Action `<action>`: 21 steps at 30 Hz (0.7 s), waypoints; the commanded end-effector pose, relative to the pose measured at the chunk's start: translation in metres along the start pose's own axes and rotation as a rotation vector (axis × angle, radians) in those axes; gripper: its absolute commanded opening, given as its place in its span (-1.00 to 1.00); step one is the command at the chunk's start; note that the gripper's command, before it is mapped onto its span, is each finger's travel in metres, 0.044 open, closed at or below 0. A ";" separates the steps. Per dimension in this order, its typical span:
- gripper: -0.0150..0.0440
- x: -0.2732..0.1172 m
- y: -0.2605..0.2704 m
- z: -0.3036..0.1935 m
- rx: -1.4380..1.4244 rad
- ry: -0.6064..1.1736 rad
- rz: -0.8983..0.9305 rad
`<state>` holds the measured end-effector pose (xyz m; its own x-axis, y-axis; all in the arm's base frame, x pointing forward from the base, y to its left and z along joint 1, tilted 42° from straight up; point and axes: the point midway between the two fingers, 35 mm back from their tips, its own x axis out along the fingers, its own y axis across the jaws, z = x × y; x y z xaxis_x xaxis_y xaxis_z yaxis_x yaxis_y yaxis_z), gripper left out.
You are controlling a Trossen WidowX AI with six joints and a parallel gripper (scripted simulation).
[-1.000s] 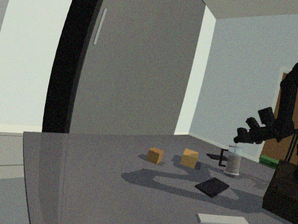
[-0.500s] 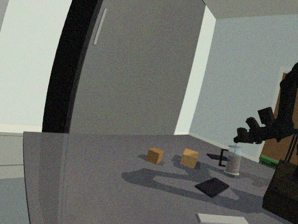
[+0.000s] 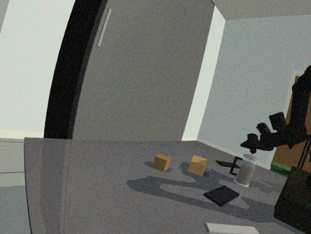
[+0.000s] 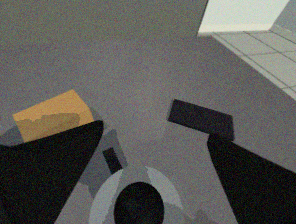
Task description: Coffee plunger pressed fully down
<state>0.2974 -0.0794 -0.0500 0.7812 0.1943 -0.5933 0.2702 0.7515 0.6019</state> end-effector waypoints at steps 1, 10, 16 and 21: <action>1.00 -0.002 -0.001 0.003 0.000 0.002 -0.002; 1.00 -0.055 0.001 0.040 0.005 0.019 -0.006; 1.00 -0.076 0.005 0.048 0.009 0.020 -0.001; 1.00 -0.076 0.005 0.047 0.009 0.020 -0.001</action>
<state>0.2665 -0.1189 0.0181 0.7669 0.2022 -0.6091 0.2861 0.7419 0.6065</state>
